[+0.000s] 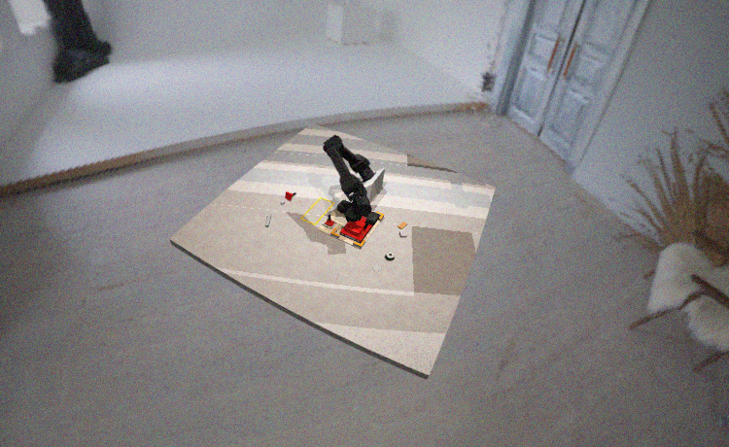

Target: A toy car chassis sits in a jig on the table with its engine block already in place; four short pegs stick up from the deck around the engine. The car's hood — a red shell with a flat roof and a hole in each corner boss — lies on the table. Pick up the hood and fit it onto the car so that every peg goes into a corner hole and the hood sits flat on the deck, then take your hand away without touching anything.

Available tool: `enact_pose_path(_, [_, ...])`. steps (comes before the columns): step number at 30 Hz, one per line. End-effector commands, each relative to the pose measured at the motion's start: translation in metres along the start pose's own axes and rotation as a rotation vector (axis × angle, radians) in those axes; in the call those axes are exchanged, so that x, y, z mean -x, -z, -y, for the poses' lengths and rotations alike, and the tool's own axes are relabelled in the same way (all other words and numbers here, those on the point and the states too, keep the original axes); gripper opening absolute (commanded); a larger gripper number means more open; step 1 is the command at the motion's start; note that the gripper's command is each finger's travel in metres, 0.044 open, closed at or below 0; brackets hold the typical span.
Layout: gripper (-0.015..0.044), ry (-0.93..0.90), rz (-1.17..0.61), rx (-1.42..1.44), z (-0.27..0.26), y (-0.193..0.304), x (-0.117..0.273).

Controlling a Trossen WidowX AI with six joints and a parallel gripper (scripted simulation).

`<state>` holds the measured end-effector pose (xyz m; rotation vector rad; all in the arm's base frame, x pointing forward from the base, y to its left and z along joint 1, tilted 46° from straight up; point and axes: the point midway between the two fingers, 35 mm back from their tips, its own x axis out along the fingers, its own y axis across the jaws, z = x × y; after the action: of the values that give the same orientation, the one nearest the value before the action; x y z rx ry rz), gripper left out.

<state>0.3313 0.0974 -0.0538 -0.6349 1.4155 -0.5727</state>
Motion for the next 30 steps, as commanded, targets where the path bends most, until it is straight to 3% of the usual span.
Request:
enact_pose_path(1, [0.0440,0.000,0.000,0.000,0.000,-0.001,0.006])
enact_pose_path(9, [0.0440,0.001,-0.002,0.001,-0.001,0.000,0.069])
enact_pose_path(30, [0.0440,0.001,-0.002,0.001,-0.001,0.000,0.071])
